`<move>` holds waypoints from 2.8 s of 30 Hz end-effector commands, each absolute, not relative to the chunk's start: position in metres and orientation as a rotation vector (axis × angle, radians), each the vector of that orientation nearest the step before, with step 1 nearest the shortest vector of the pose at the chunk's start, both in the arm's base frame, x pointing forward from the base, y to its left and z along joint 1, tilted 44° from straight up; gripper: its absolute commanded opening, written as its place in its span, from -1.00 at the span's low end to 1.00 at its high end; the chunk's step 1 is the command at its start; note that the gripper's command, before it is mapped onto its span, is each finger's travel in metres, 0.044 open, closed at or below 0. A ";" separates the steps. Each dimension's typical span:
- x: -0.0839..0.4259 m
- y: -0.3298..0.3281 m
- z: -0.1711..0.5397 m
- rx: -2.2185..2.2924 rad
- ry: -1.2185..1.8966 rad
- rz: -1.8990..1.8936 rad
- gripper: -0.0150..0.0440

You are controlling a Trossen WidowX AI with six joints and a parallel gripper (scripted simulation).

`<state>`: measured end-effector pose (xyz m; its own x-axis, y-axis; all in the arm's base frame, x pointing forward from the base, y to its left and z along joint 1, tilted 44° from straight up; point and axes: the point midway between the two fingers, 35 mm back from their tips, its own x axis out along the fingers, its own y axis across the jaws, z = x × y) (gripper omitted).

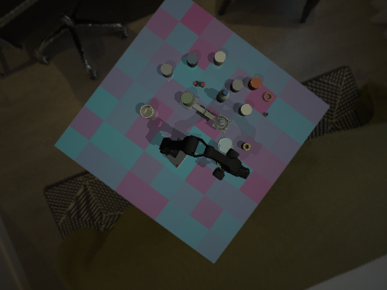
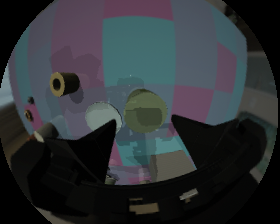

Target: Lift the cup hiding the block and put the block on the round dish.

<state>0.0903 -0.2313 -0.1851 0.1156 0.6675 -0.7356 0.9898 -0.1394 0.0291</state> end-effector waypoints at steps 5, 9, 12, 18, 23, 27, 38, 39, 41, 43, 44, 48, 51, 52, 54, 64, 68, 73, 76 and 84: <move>0.147 -0.240 -0.151 1.709 1.608 -0.672 0.39; 0.187 -0.235 -0.123 1.633 1.609 -0.561 0.39; 0.221 -0.225 -0.097 1.569 1.609 -0.463 0.39; 0.281 -0.191 -0.044 1.450 1.607 -0.263 0.39; 0.287 -0.186 -0.038 1.436 1.607 -0.239 0.39; 0.287 -0.185 -0.039 1.436 1.607 -0.239 0.39; 0.290 -0.171 -0.054 1.437 1.607 -0.239 0.39; 0.290 -0.170 -0.055 1.437 1.607 -0.239 0.39; 0.290 -0.168 -0.057 1.437 1.607 -0.239 0.39; 0.291 -0.166 -0.060 1.438 1.607 -0.239 0.39; 0.291 -0.164 -0.061 1.438 1.607 -0.239 0.39; 0.292 -0.160 -0.066 1.438 1.607 -0.238 0.39; 0.292 -0.157 -0.069 1.438 1.607 -0.238 0.39; 0.293 -0.156 -0.070 1.438 1.607 -0.238 0.39; 0.293 -0.153 -0.073 1.438 1.607 -0.237 0.39; 0.293 -0.150 -0.075 1.438 1.607 -0.237 -0.01; 0.293 -0.150 -0.075 1.438 1.607 -0.237 -0.10; 0.293 -0.153 -0.073 1.437 1.607 -0.237 -0.41; 0.293 -0.164 -0.063 1.437 1.606 -0.239 -0.49; 0.289 -0.194 -0.033 1.435 1.606 -0.242 -0.49</move>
<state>0.2910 -0.1773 -0.0474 0.1169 0.6829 -0.7211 0.8607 0.2926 0.4167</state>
